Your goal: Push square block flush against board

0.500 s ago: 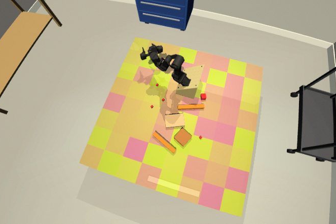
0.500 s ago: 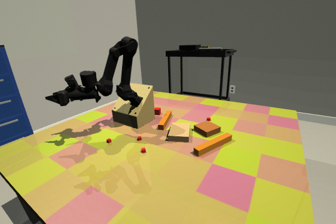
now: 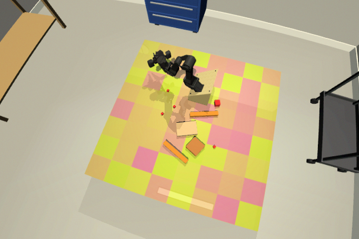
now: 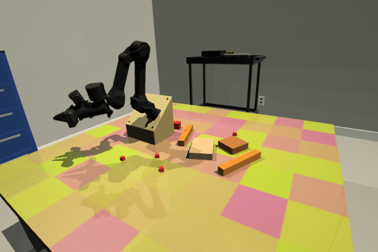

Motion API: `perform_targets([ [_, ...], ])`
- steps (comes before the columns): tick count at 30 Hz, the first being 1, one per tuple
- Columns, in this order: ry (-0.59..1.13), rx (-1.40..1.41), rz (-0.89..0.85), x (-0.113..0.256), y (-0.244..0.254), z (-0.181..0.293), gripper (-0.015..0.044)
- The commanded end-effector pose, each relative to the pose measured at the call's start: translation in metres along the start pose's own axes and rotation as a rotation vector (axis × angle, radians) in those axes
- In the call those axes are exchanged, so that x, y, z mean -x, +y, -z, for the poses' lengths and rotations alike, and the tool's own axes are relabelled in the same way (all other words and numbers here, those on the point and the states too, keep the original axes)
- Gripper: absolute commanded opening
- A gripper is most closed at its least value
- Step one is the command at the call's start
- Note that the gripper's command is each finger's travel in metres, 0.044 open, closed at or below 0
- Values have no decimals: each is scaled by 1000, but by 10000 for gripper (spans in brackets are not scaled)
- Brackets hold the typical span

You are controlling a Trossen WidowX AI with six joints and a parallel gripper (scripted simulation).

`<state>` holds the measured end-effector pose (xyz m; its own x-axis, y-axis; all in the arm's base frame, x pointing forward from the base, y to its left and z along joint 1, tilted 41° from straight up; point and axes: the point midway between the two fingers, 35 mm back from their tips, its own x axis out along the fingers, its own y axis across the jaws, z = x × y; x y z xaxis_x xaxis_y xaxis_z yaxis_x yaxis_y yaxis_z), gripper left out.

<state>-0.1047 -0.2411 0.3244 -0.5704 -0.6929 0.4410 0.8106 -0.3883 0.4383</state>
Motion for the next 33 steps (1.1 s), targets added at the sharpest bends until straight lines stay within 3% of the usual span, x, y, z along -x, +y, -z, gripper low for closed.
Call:
perform_targets([
  [1, 82, 33, -33, -4, 18, 17, 0],
  [17, 391, 179, -209, 9, 93, 86, 0],
  [33, 676, 413, -469, 70, 167, 153, 0],
])
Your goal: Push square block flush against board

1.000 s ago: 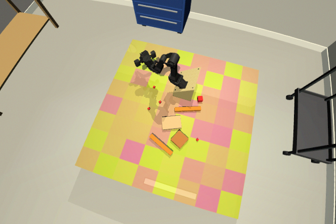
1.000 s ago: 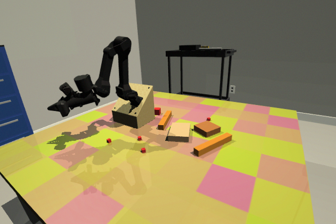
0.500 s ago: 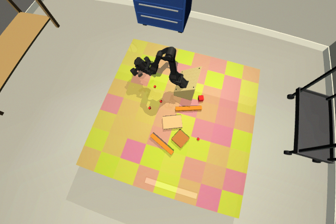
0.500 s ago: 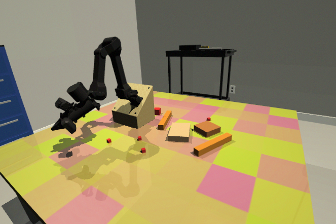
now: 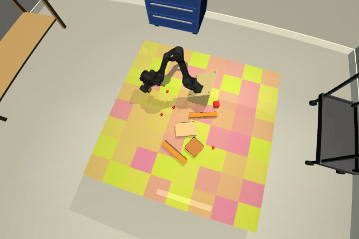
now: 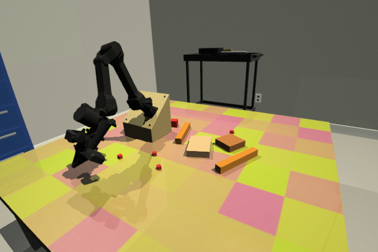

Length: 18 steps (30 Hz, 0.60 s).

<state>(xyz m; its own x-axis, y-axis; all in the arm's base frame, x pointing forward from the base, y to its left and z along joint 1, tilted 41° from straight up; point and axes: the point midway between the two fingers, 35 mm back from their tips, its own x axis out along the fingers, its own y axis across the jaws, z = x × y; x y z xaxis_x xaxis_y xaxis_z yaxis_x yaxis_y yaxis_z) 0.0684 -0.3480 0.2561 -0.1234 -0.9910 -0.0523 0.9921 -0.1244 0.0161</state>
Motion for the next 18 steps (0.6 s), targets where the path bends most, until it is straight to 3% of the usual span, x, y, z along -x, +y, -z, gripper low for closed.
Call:
perform_targets([
  [1, 68, 79, -60, 0, 29, 13, 0],
  [18, 272, 422, -314, 31, 134, 68, 0],
])
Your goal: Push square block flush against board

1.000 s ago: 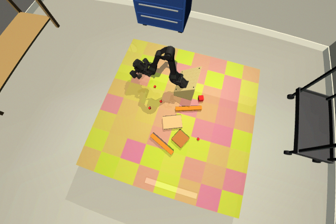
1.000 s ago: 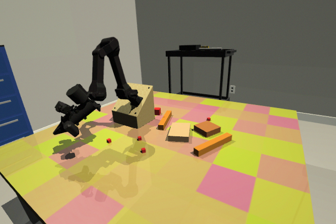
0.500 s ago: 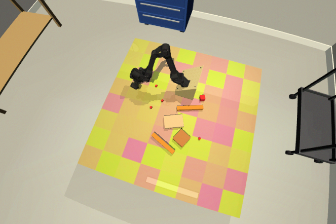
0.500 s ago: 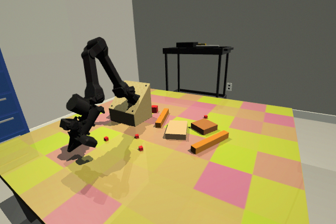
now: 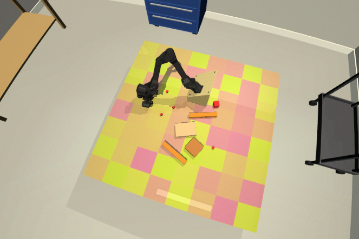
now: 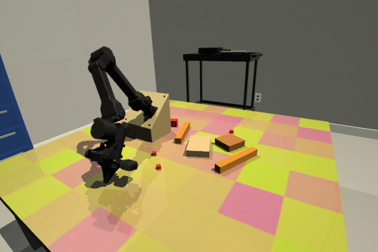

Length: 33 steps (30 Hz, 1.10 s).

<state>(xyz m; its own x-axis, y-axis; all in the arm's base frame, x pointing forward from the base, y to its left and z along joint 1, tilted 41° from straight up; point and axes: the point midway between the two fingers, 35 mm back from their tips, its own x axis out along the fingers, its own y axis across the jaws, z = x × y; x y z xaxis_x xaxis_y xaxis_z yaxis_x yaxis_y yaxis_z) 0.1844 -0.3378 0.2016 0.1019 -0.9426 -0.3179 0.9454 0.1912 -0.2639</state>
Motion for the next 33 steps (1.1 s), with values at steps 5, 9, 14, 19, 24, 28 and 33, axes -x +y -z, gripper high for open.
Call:
perform_targets([
  [5, 89, 214, -116, 6, 61, 14, 0],
  [9, 110, 303, -173, 15, 89, 22, 0],
  [14, 127, 381, -217, 23, 111, 30, 0],
  [19, 150, 491, -277, 34, 138, 41, 0],
  [24, 171, 617, -344, 49, 167, 54, 0],
  [28, 184, 720, -395, 63, 188, 65, 0],
  [33, 200, 848, -442, 79, 210, 79, 0],
])
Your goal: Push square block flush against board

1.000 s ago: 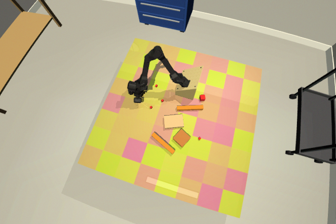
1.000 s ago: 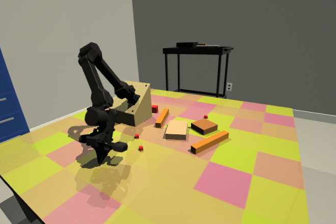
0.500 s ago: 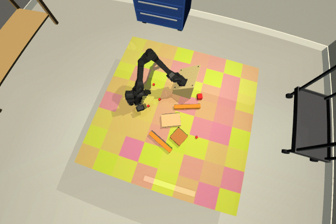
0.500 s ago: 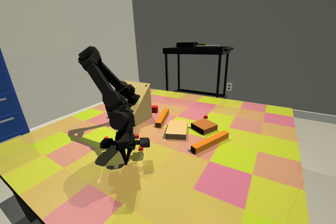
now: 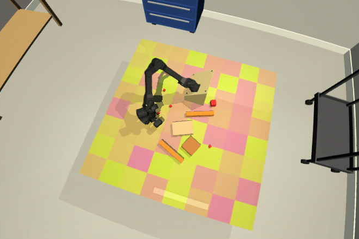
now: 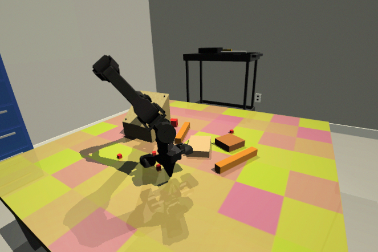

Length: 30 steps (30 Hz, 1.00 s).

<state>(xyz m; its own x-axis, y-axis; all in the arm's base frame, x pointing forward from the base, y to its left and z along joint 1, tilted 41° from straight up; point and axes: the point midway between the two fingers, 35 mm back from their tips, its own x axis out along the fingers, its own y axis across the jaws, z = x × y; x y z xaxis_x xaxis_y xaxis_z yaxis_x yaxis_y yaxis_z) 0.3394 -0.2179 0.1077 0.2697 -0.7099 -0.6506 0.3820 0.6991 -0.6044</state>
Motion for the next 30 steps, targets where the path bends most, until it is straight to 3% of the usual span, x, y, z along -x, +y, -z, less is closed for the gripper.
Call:
perform_targets([
  [1, 20, 120, -35, 5, 26, -5, 0],
  [25, 175, 896, -131, 52, 159, 6, 0],
  [30, 182, 947, -131, 56, 166, 8, 0],
])
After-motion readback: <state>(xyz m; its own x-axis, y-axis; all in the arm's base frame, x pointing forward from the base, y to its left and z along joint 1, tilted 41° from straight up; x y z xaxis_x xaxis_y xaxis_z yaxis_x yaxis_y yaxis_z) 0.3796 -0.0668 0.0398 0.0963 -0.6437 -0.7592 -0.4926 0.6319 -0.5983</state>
